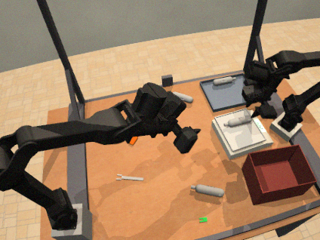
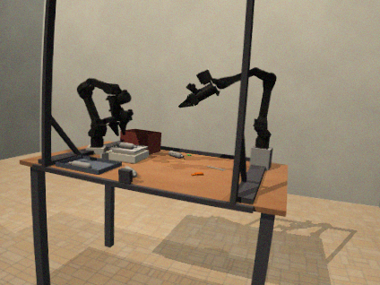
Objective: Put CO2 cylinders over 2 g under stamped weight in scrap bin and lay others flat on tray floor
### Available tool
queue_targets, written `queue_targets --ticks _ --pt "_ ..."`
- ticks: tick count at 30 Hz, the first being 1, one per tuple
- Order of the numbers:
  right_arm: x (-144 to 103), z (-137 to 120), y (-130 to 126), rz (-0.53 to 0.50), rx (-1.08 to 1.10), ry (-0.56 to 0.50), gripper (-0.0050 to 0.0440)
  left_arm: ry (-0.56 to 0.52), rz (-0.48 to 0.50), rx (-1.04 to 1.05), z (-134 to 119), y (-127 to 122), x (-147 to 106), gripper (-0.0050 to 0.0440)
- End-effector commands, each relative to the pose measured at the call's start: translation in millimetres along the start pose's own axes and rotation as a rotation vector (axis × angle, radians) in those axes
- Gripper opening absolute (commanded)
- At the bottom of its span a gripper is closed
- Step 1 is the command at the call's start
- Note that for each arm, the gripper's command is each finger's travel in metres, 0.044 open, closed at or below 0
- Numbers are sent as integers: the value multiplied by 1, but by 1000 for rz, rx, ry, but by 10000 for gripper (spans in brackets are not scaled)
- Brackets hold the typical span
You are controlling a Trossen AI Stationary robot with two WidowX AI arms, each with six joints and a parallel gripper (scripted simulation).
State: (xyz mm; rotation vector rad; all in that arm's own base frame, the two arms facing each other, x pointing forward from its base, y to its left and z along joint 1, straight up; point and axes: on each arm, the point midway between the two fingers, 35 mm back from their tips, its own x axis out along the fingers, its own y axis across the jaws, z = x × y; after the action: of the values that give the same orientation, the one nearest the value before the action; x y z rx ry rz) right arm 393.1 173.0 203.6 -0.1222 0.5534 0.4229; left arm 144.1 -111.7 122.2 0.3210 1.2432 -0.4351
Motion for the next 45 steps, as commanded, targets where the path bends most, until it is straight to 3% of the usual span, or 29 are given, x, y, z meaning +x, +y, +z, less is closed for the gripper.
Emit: queue_targets --ticks 1,5,21,45 --pt "-8 7 2 6 -4 -28 440 -9 3 -40 26 0 6 254" --pt "-6 9 1 2 -2 -26 440 1 11 -68 42 1 18 254" --pt "-6 9 1 2 -2 -26 440 7 21 -83 56 -2 28 254" --pt "-6 9 1 2 -2 -26 440 34 22 -79 48 -1 59 254"
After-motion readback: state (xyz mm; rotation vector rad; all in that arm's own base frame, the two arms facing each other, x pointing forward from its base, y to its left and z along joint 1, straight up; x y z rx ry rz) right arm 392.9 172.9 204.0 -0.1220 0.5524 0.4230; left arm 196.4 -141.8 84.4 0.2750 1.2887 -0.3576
